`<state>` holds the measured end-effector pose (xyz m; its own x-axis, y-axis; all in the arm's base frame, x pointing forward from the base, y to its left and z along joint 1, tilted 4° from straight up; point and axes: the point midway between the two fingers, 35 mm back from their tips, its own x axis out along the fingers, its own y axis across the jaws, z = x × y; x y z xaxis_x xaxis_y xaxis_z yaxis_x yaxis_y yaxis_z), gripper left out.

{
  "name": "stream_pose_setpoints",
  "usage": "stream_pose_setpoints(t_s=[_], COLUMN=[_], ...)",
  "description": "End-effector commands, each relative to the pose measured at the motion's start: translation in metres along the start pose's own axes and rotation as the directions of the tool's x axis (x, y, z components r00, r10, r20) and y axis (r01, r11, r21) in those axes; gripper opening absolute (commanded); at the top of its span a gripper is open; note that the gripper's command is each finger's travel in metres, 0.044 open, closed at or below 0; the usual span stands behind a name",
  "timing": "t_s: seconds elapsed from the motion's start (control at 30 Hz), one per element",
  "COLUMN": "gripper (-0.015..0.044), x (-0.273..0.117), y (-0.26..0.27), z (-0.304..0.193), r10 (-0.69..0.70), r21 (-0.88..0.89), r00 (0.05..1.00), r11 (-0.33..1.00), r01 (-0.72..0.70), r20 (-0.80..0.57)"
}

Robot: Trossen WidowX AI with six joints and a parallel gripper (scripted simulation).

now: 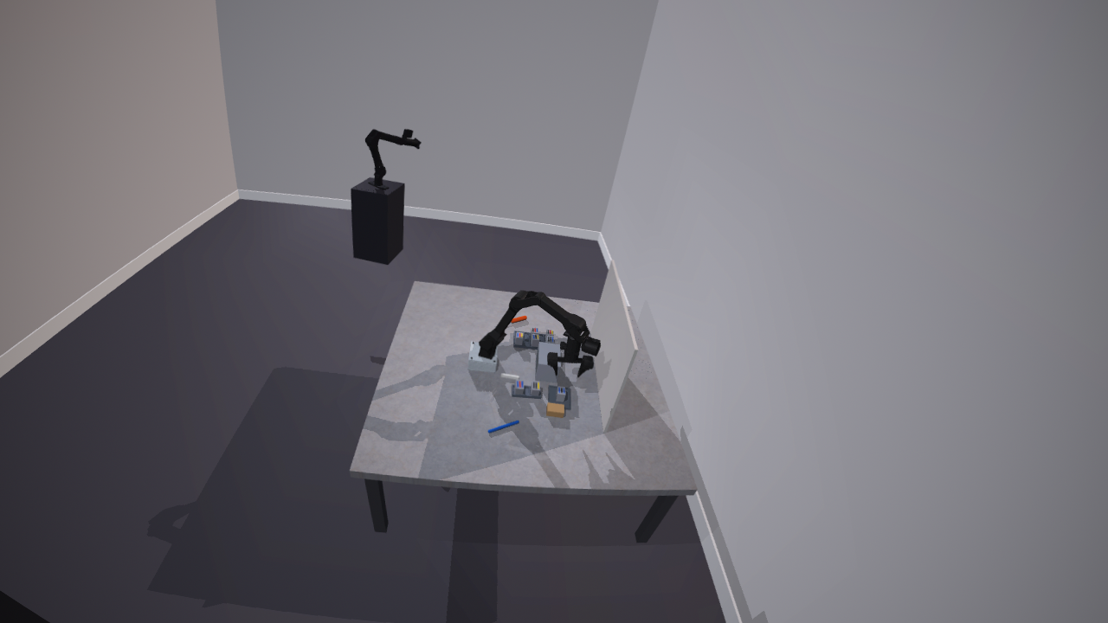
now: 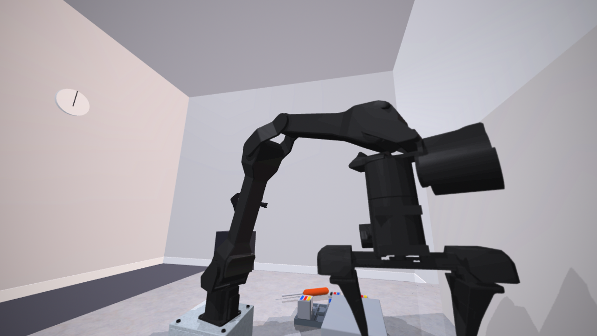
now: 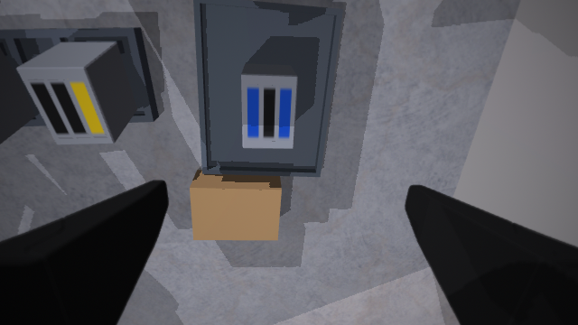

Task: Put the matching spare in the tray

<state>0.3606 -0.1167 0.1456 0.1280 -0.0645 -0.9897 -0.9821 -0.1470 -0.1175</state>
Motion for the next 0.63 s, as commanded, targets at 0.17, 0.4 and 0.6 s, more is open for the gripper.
stream_pose_setpoints(t_s=[0.17, 0.4, 0.6], gripper=[0.0440, 0.0440, 0.0440], x=[-0.0008, -0.0008, -0.0008], y=[0.0031, 0.0031, 0.0031], z=[0.0017, 0.0017, 0.0017], r10=[0.018, 0.018, 0.018], r21=[-0.001, -0.001, -0.001], r00=[1.000, 1.000, 1.000], r11=[1.000, 1.000, 1.000], r01=[-0.018, -0.018, -0.018], r20=[0.009, 0.009, 0.009])
